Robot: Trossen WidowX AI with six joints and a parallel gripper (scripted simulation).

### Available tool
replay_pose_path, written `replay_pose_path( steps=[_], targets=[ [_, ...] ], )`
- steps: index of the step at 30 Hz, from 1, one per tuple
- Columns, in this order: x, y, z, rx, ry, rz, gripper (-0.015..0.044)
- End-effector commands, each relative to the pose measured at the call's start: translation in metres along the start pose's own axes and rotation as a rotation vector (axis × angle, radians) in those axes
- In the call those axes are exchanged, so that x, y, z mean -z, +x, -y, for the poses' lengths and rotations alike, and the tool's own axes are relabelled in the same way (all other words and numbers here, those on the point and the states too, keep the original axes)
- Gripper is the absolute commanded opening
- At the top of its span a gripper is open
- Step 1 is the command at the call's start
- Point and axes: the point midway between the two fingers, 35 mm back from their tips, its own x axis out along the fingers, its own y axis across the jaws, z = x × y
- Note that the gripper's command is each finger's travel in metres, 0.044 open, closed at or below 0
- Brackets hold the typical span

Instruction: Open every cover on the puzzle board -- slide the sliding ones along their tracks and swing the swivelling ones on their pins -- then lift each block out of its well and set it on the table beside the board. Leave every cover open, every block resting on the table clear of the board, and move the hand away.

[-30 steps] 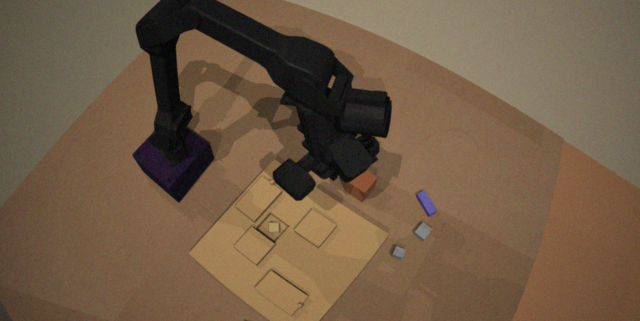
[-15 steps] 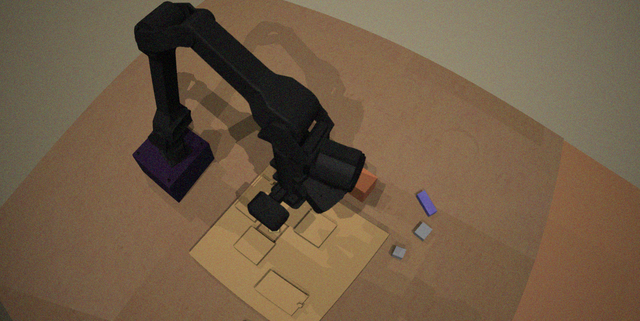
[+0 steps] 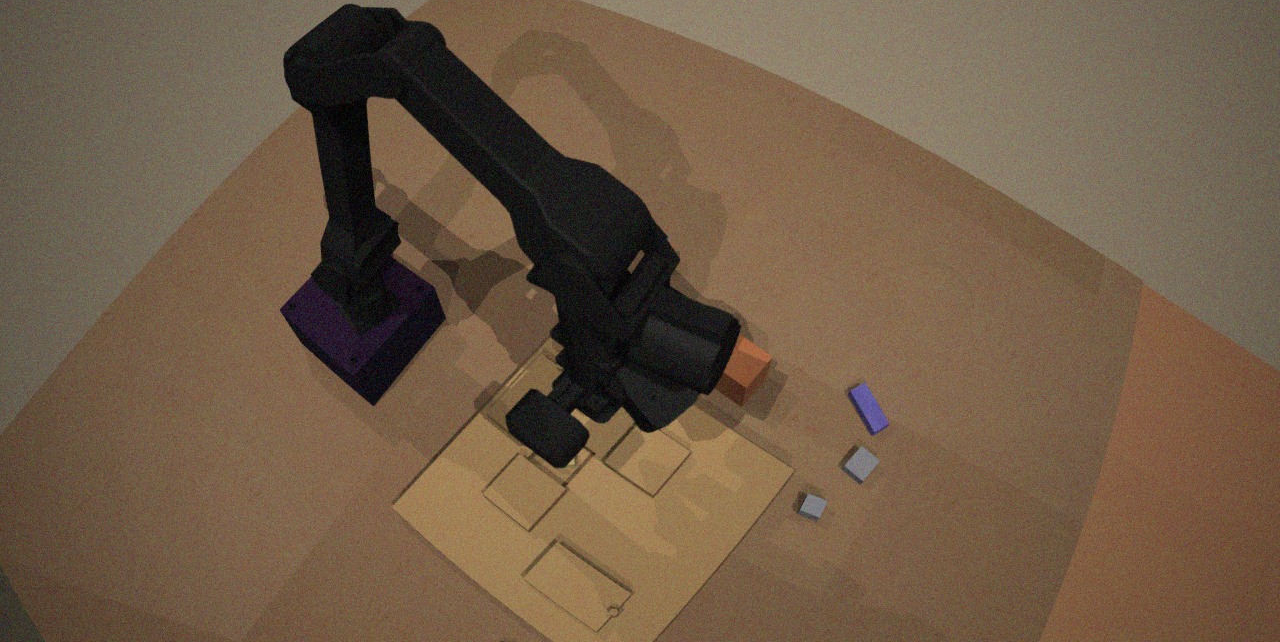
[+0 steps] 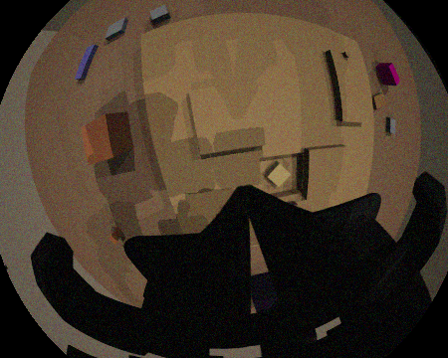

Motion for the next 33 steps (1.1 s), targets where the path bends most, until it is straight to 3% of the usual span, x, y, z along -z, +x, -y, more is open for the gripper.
replay_pose_path(
  steps=[1, 33],
  targets=[
    [0.000, 0.001, 0.000, -0.004, -0.003, -0.001, 0.0000],
    [-0.001, 0.020, -0.001, -0.005, -0.003, -0.001, 0.0000]
  ],
)
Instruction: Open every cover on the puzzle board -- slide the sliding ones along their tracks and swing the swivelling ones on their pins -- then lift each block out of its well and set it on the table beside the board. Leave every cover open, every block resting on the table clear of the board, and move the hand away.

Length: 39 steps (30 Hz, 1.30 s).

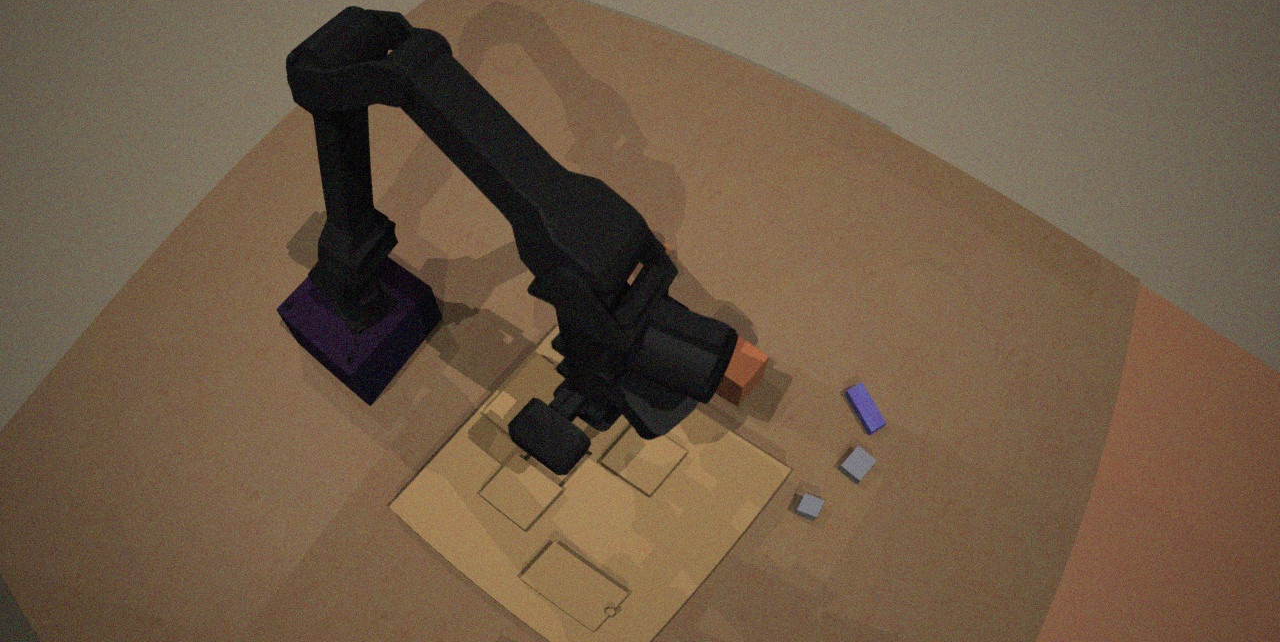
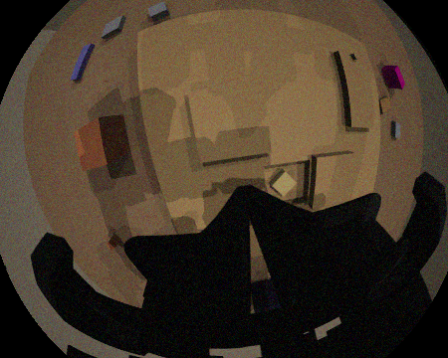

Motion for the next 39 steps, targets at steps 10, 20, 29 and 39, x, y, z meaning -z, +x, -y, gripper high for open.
replay_pose_path(
  steps=[10, 20, 29, 39],
  targets=[
    [0.002, 0.016, 0.000, -0.003, 0.002, -0.009, 0.0000],
    [0.002, 0.026, -0.001, -0.003, 0.002, -0.010, 0.0000],
    [0.003, 0.034, -0.001, -0.003, 0.002, -0.010, 0.0000],
    [0.004, 0.044, -0.001, -0.003, 0.002, -0.010, 0.0000]
  ],
)
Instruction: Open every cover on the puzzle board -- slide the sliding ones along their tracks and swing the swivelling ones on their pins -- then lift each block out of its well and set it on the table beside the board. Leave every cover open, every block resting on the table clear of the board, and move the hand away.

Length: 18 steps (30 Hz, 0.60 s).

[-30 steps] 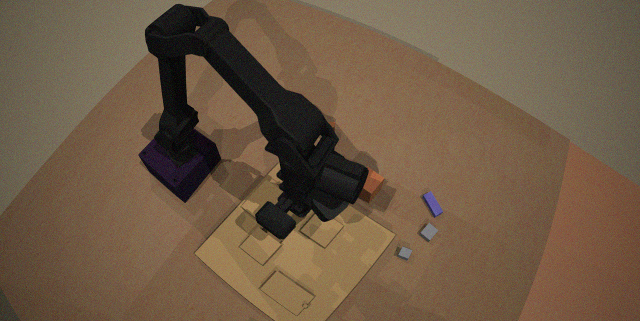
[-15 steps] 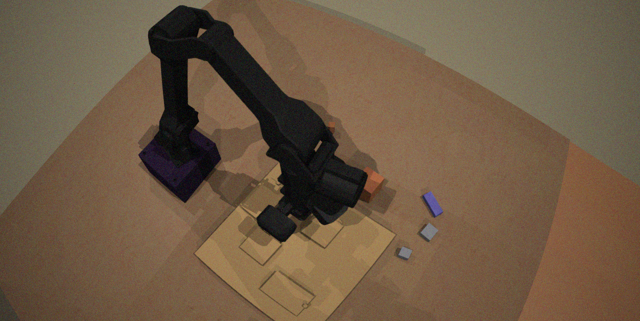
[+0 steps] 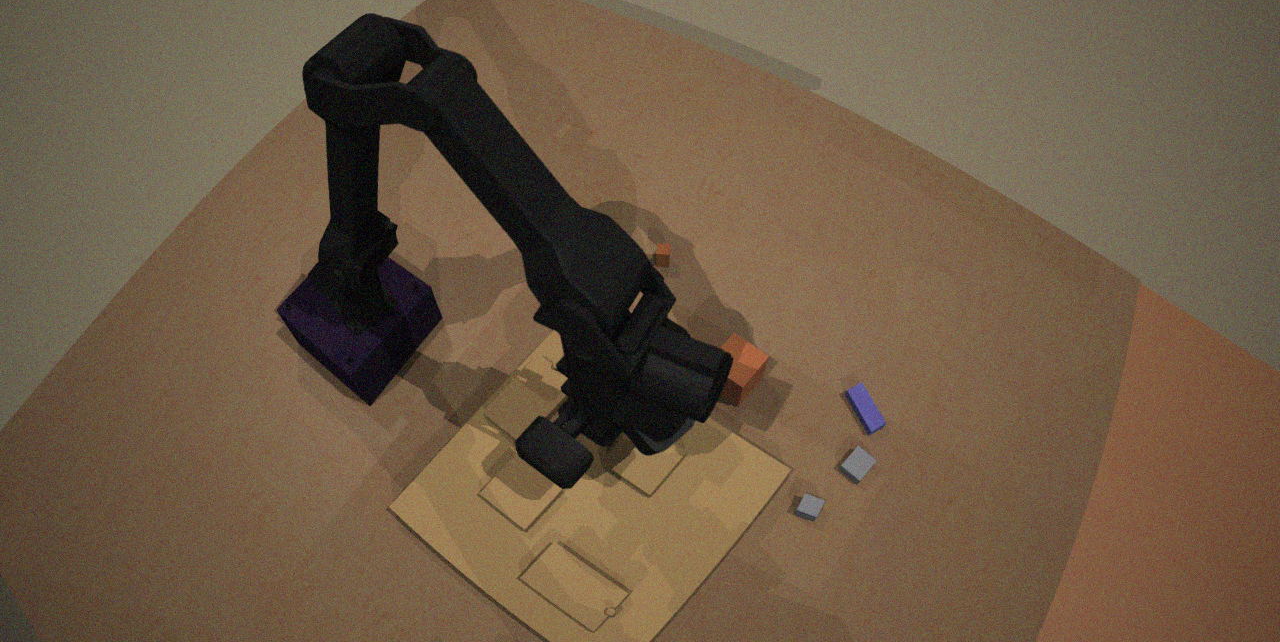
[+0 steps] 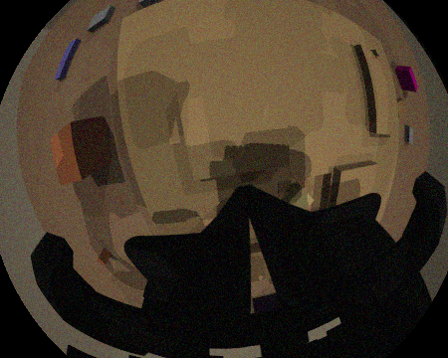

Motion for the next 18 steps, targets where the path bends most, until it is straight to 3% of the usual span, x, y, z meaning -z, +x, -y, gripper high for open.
replay_pose_path(
  steps=[1, 18],
  targets=[
    [0.003, 0.007, 0.000, -0.002, 0.004, -0.009, 0.0000],
    [-0.009, 0.007, -0.001, -0.002, 0.004, -0.008, 0.0000]
  ],
)
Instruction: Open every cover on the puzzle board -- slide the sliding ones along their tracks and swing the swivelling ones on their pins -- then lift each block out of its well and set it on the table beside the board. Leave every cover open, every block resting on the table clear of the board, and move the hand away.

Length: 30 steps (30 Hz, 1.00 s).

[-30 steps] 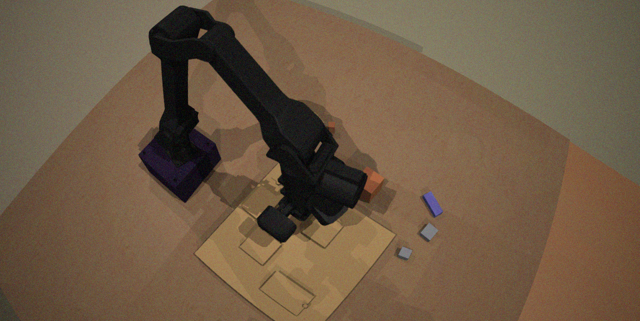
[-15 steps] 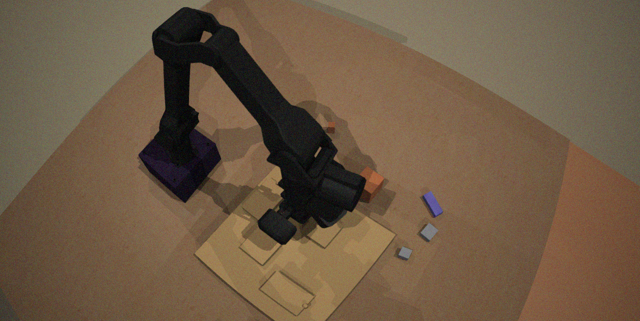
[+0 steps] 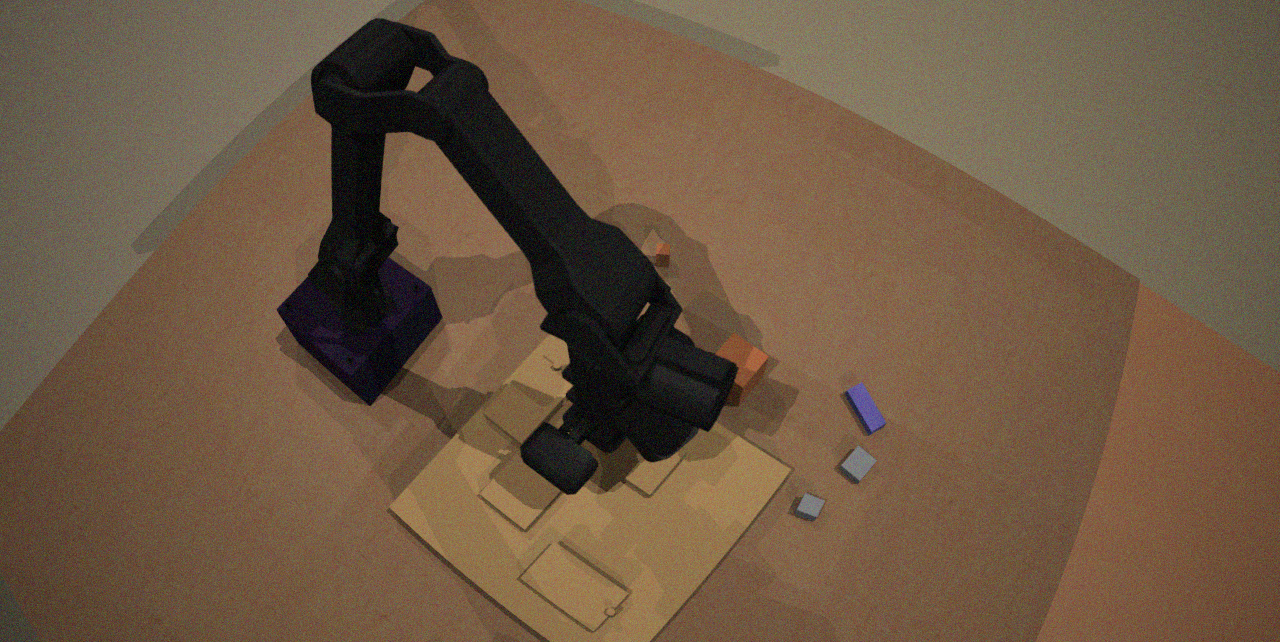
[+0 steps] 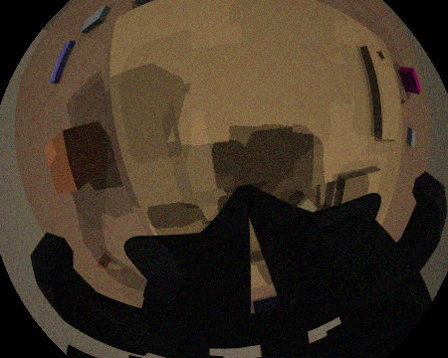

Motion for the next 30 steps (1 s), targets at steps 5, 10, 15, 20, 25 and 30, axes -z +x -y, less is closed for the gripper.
replay_pose_path(
  steps=[5, 10, 15, 20, 25, 30],
  targets=[
    [-0.010, -0.001, -0.001, -0.004, 0.000, 0.002, 0.0000],
    [-0.015, -0.002, -0.001, -0.004, 0.000, 0.002, 0.0000],
    [-0.020, -0.002, -0.002, -0.004, 0.000, 0.003, 0.0000],
    [-0.025, -0.002, -0.002, -0.004, 0.000, 0.003, 0.0000],
    [-0.030, -0.002, -0.002, -0.004, -0.001, 0.004, 0.0000],
    [-0.035, -0.003, -0.002, -0.004, -0.001, 0.004, 0.0000]
  ],
)
